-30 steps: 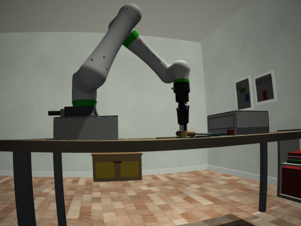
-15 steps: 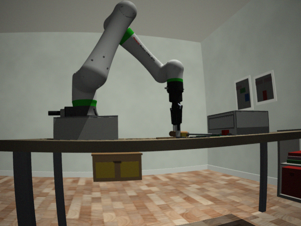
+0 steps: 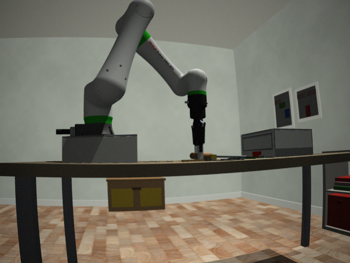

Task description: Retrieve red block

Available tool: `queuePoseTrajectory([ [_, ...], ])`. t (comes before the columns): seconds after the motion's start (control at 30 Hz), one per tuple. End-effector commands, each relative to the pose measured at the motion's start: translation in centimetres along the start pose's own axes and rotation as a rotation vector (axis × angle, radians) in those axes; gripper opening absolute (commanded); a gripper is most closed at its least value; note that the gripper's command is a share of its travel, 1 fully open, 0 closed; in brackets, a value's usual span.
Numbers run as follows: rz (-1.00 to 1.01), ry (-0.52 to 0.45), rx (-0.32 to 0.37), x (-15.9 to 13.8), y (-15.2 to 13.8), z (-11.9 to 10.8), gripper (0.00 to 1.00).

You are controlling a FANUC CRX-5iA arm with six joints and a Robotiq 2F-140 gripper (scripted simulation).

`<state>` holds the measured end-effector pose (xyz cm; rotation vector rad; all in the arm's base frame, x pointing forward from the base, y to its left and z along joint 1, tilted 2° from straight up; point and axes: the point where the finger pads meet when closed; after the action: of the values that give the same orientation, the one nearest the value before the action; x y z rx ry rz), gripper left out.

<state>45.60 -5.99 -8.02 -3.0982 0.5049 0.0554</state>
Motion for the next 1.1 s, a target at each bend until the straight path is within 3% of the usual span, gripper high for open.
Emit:
queuePoseTrajectory([
  [0.0,0.0,0.001,0.0,-0.7,0.1,0.0,0.0],
  [1.07,0.0,0.001,0.0,-3.1,0.5,0.0,0.0],
])
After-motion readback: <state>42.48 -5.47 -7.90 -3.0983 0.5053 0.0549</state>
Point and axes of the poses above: the point where the finger pads meet when closed, its own z axis out along the fingers, its own y axis across the jaws, x = y × z, and after that the axes turned 9 degrees about z, right-handed
